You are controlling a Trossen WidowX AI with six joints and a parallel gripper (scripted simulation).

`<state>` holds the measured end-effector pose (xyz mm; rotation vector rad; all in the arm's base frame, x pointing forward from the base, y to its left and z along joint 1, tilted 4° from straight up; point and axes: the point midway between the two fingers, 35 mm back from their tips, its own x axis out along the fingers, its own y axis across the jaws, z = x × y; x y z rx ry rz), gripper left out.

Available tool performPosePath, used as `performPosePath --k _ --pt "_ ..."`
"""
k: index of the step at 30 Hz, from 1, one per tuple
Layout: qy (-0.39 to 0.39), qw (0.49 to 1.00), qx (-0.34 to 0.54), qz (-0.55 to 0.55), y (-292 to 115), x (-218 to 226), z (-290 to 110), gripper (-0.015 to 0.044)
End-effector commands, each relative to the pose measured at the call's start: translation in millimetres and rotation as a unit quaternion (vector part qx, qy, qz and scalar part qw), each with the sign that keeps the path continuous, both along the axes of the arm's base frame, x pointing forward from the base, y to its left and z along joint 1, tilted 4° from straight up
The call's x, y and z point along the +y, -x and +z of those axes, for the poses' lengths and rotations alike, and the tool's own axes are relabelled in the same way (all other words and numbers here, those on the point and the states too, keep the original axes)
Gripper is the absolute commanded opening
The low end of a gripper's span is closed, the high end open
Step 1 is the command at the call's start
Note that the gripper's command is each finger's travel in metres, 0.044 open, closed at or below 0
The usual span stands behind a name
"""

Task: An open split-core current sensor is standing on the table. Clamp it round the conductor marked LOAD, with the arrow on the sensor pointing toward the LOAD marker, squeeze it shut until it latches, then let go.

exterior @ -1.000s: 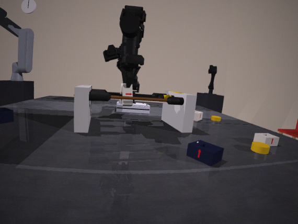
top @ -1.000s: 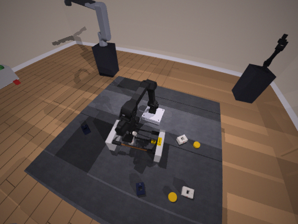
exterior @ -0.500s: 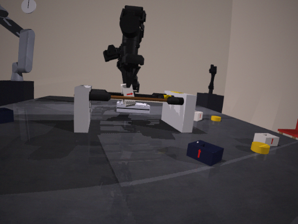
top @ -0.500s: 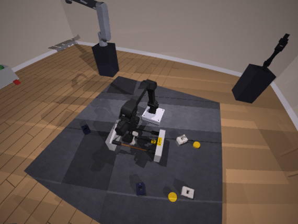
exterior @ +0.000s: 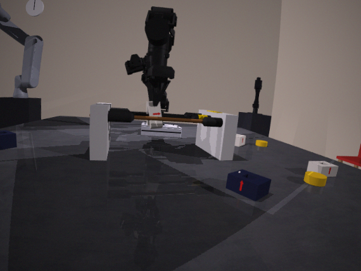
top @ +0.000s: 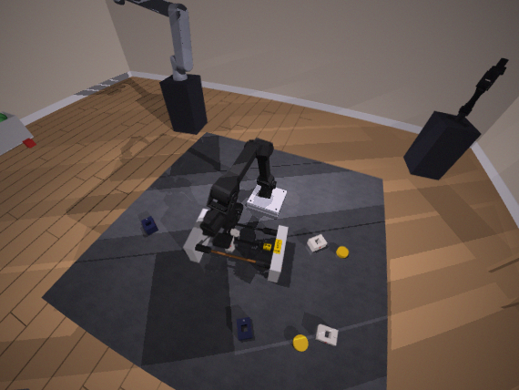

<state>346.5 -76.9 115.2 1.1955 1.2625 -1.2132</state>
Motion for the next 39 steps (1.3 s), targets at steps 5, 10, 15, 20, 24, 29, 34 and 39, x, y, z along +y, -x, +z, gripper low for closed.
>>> performPosePath --k 5,10,15,20,24,29,34,39 --pt "0.000 1.000 0.000 0.000 0 0 1 0.0368" --pt "0.000 1.000 0.000 0.000 0 0 1 0.0440" --pt "0.000 1.000 0.000 0.000 0 0 1 0.0440" --pt "-0.001 1.000 -0.002 -0.002 1 2 -41 0.0440" --pt "-0.001 1.000 -0.002 -0.002 2 2 -49 0.0440" --pt "-0.001 1.000 -0.002 -0.002 2 2 -52 0.0440" --pt "-0.001 1.000 -0.002 -0.002 2 2 -59 0.0440" --pt "-0.001 1.000 -0.008 -0.002 2 3 -67 0.0440"
